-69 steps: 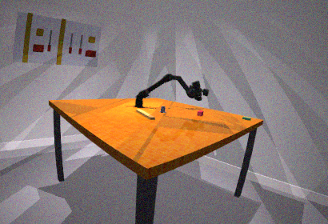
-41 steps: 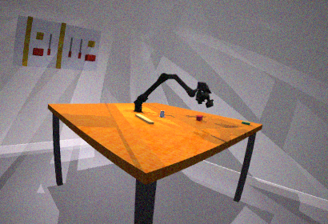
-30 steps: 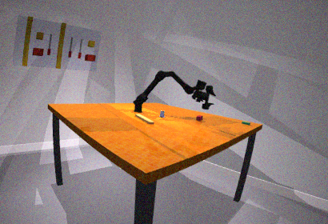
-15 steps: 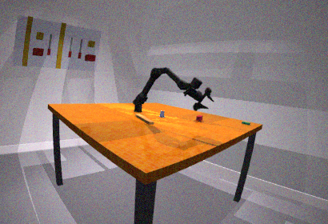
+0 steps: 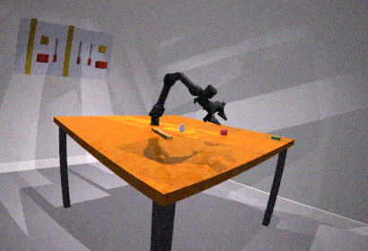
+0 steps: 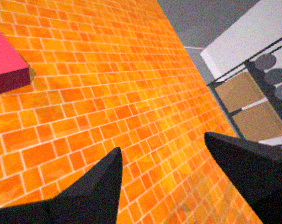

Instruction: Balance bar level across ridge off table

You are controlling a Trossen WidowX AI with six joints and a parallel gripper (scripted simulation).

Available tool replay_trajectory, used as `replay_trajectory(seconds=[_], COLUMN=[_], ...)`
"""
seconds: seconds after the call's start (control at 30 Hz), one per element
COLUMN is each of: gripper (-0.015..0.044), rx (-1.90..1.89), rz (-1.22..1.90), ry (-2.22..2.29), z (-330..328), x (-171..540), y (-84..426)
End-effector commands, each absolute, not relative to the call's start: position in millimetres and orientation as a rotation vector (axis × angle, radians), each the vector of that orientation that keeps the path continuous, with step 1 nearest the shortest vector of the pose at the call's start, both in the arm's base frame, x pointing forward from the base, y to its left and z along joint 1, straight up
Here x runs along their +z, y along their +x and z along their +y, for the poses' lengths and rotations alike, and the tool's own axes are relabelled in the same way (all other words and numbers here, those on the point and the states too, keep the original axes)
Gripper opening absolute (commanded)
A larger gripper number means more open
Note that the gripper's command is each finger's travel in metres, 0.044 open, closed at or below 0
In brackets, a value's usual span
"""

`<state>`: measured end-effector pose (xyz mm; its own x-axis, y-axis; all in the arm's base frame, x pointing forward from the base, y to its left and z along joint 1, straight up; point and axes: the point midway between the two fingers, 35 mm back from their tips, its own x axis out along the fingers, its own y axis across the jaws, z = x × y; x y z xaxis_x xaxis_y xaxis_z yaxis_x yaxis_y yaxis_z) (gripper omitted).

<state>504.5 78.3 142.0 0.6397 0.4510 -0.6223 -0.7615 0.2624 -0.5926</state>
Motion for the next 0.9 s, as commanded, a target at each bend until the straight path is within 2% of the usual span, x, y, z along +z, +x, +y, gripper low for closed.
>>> replay_trajectory(seconds=[0.0, 0.4, 0.87], gripper=[0.0315, 0.0315, 0.0315], rx=[0.779, 0.497, 0.089], rz=[0.506, 0.925, 1.309], ry=[-0.903, -0.534, -0.09], z=[46.5, -49.6, -129.2], x=[134.2, 119.1, 113.0], y=[492.8, 435.3, 336.0])
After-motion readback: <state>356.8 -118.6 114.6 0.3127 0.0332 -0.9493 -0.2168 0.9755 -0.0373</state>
